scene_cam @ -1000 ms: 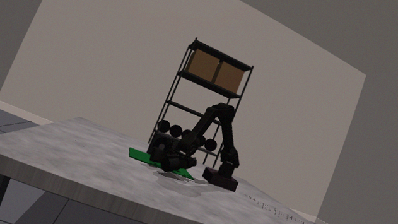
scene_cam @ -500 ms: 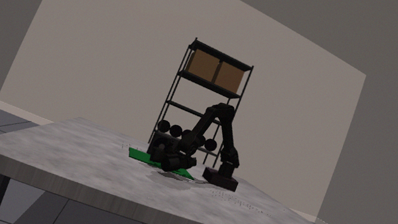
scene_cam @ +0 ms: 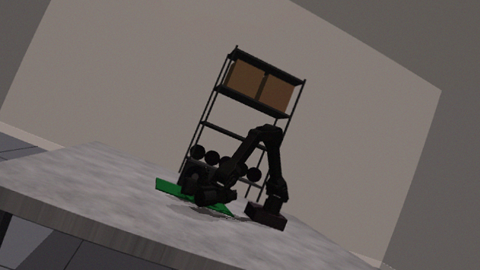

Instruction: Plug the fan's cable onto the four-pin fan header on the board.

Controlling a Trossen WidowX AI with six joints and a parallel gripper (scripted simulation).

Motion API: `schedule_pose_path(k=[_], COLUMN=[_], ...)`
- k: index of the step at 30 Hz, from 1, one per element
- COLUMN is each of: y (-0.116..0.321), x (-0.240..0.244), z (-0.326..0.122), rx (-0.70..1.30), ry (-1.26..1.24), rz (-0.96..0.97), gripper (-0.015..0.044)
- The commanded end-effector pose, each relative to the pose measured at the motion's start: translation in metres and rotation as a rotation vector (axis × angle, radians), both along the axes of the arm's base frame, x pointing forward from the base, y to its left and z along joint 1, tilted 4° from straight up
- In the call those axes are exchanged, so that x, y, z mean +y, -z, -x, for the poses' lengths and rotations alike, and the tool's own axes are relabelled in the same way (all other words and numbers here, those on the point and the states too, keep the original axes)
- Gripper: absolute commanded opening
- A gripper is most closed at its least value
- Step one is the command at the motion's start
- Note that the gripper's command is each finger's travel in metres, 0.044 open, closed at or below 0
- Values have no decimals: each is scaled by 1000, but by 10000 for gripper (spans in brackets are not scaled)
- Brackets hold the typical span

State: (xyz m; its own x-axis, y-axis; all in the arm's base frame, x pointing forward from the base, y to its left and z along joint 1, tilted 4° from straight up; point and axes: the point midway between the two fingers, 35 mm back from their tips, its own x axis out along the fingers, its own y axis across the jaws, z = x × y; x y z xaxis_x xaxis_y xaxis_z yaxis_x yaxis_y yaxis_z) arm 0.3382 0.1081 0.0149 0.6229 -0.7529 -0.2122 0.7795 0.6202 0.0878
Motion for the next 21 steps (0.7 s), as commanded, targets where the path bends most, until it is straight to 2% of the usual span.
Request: schedule_pose_path(k=[1,21], y=[0,-7], x=[0,17], z=[0,11], rx=[0,7], ry=[0,-11], rz=[0,-24], gripper=[205,205])
